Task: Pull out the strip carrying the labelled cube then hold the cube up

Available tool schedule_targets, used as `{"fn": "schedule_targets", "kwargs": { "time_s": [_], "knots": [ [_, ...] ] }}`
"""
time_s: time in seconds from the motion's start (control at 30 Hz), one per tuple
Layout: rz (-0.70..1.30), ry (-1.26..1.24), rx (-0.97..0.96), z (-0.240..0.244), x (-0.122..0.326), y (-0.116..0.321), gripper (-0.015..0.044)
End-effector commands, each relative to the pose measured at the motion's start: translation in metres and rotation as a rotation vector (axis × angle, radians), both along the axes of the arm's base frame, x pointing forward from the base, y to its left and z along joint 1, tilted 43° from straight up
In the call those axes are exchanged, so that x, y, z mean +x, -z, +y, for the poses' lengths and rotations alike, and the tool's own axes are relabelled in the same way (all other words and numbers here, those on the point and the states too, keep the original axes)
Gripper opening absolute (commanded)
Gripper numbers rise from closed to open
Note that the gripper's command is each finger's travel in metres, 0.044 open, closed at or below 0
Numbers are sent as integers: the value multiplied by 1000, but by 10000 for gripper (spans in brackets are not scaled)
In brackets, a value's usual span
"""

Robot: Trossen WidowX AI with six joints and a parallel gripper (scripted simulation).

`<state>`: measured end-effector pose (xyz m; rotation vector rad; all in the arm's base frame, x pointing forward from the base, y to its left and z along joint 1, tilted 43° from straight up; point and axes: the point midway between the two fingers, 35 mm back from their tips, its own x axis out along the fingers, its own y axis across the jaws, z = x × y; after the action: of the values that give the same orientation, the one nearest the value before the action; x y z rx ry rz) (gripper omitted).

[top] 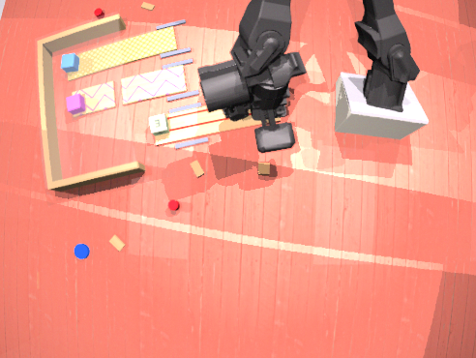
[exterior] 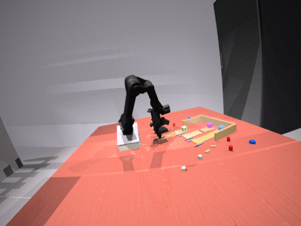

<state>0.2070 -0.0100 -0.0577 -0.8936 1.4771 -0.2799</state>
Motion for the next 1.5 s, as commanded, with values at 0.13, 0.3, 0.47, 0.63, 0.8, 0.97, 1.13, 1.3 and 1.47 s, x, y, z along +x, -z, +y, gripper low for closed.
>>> {"fn": "schedule_targets", "kwargs": {
  "time_s": [0.13,0.3,0.47,0.63,0.8,0.97,1.13,1.3,1.47],
  "knots": [
    [26,8,-8,-5,-9,1,0],
    [26,8,-8,-5,-9,1,0],
    [26,8,-8,-5,-9,1,0],
    [26,8,-8,-5,-9,1,0],
    [26,8,-8,-5,-9,1,0],
    [22,6,-3,24,-3,-25,0],
    [25,8,-6,29,-4,-31,0],
    [35,-4,-7,36,18,-27,131],
    [34,-5,-7,43,34,-26,263]
  ]
}}
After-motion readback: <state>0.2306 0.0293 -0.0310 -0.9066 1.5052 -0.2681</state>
